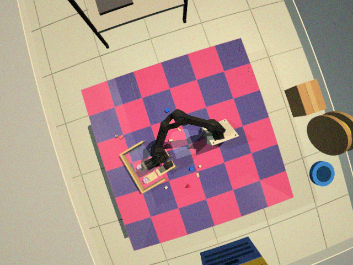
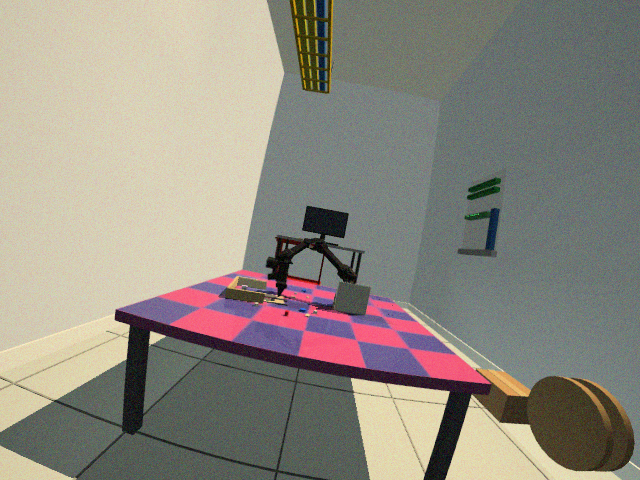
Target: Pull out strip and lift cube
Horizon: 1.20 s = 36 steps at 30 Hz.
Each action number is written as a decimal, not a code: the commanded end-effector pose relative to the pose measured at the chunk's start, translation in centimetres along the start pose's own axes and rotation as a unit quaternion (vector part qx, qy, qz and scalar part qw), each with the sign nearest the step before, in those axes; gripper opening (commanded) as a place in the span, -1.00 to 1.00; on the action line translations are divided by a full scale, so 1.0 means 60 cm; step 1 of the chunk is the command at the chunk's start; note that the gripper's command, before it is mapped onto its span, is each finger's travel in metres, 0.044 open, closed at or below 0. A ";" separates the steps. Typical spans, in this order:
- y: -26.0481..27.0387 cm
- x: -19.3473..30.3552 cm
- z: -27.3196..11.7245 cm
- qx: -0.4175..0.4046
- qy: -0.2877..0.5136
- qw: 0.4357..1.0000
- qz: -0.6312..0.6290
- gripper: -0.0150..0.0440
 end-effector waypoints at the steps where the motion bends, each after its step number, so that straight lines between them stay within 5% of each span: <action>1: -0.001 0.000 0.002 0.003 0.000 1.000 -0.001 -0.49; 36: 0.000 0.004 0.007 0.003 0.000 1.000 -0.001 -0.49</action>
Point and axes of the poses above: the point midway between the two fingers, 35 mm back from their tips, its own z axis out along the fingers, its own y axis across the jaws, x = y × z, the point moved 1 cm from there along -z, back along the fingers, and after that the axes turned 6 degrees about -z, right-handed, at the moved point
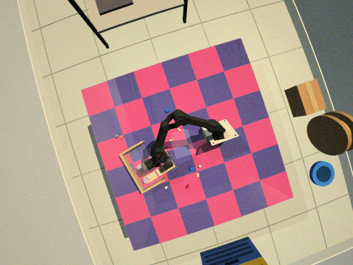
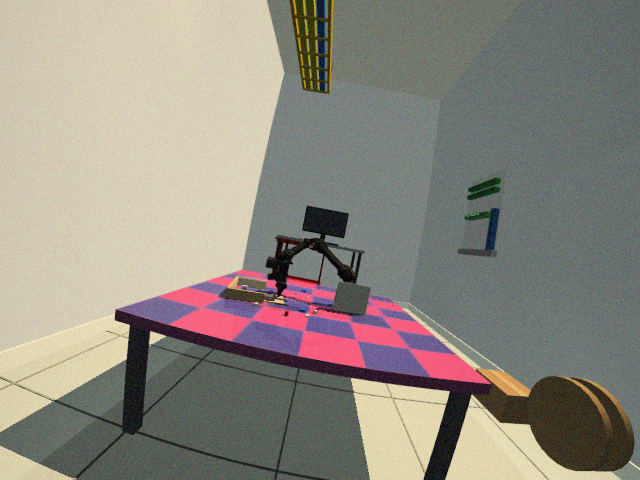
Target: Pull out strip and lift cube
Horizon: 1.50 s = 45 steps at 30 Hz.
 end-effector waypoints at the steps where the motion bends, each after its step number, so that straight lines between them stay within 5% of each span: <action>1: -0.001 0.008 0.005 0.001 0.002 1.000 0.002 -0.49; 45: 0.015 0.120 0.009 0.001 0.004 1.000 0.000 -0.49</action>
Point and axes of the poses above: the point midway between the two fingers, 35 mm back from their tips, its own z axis out along the fingers, its own y axis across the jaws, x = y × z, the point moved 1 cm from there along -z, back along the fingers, and after that the axes turned 6 degrees about -z, right-handed, at the moved point
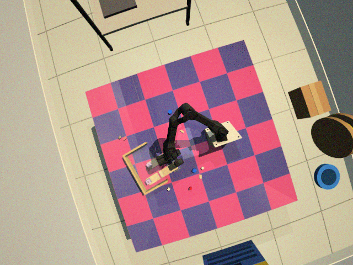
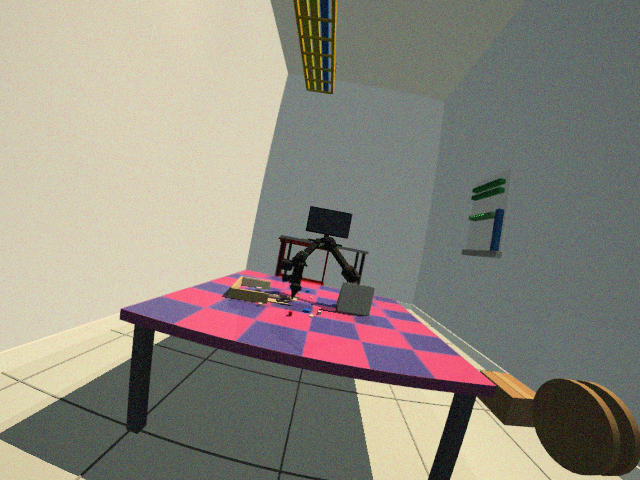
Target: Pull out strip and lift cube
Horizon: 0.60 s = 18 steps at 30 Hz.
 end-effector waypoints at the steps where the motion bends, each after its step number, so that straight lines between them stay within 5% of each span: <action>1: 0.002 0.021 0.009 0.000 0.011 1.000 -0.005 -0.49; 18: 0.006 0.064 0.008 0.000 0.012 1.000 -0.005 -0.49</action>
Point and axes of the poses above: the point midway between the two fingers, 35 mm back from their tips, its own z axis out along the fingers, its own y axis across the jaws, x = y × z, the point moved 1 cm from there along -z, back along the fingers, and after that the axes turned 6 degrees about -z, right-handed, at the moved point
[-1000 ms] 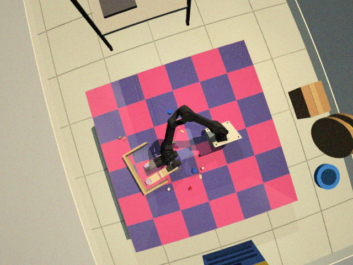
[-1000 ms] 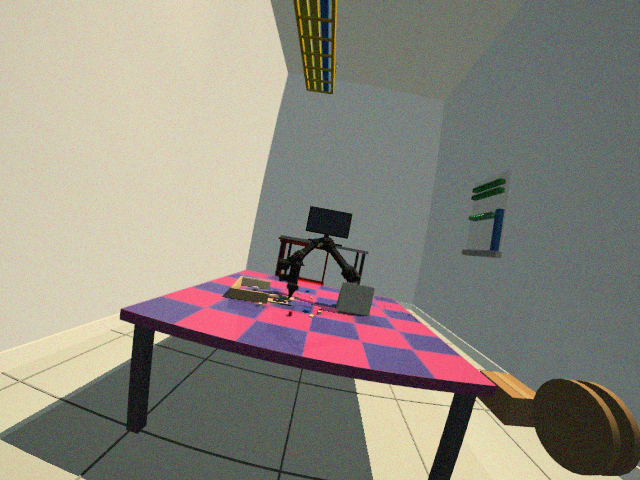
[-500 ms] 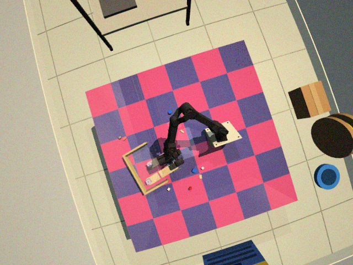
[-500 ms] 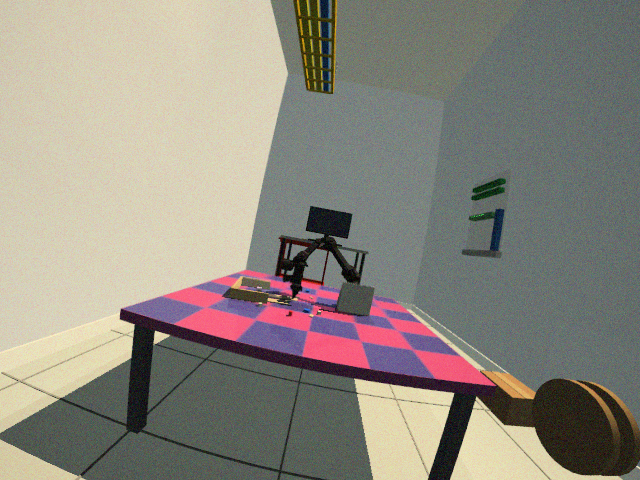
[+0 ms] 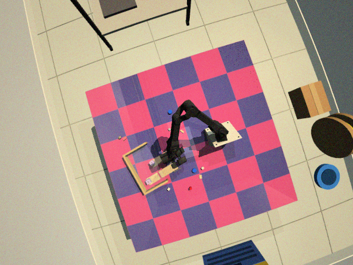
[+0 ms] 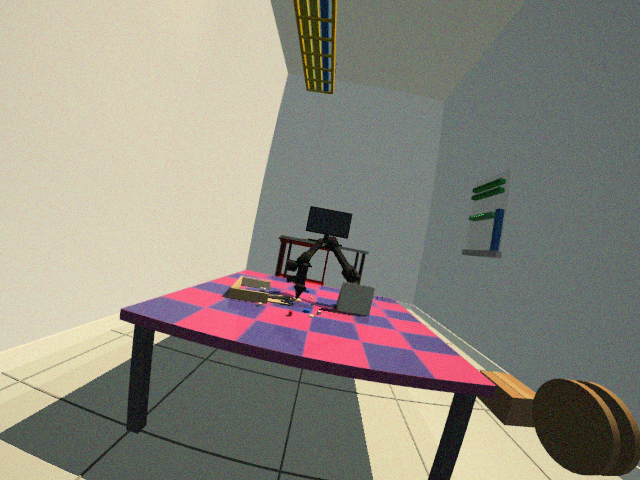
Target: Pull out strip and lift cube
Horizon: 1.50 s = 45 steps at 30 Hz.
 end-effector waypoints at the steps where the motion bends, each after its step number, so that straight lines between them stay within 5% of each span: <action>1: 0.002 0.023 0.009 0.000 0.013 1.000 -0.006 -0.49; 45: 0.014 0.130 0.007 0.000 0.014 1.000 -0.007 -0.49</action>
Point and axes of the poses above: the point midway between the two fingers, 35 mm back from their tips, its own z axis out along the fingers, its own y axis across the jaws, x = y × z, the point moved 1 cm from there along -z, back along the fingers, and after that the axes turned 6 degrees about -z, right-handed, at the moved point
